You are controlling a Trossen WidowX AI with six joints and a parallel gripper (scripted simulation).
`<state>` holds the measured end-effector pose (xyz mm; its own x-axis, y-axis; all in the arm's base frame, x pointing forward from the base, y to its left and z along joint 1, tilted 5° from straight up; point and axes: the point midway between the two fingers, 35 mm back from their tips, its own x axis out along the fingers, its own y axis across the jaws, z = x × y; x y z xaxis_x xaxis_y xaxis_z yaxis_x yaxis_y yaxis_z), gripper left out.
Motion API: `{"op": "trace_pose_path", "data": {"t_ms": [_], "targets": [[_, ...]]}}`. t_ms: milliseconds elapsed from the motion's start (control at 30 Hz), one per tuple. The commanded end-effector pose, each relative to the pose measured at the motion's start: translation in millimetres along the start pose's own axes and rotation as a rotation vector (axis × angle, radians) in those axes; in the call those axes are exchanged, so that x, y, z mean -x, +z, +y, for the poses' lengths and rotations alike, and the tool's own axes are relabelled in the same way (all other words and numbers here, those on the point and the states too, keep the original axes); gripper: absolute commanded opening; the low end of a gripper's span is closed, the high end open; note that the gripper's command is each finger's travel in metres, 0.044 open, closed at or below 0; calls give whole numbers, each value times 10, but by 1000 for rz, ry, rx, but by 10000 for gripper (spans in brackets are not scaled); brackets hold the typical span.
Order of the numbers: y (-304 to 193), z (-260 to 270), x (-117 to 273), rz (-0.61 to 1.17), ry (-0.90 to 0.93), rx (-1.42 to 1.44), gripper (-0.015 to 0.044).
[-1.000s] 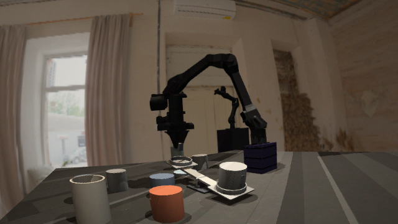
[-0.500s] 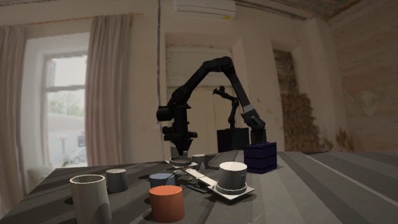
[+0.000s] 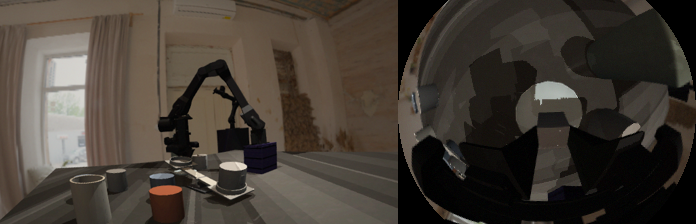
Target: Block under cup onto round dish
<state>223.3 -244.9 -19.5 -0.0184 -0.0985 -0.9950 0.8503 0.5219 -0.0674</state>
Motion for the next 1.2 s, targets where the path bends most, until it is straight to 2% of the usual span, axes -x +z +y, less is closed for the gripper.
{"op": "trace_pose_path", "data": {"t_ms": [0,433,1000,1167], "targets": [[21,3,-20,-10,4,1,0],[21,3,-207,-10,4,1,0],[49,18,-127,-23,4,14,440],[106,56,106,-51,9,48,440]]}}
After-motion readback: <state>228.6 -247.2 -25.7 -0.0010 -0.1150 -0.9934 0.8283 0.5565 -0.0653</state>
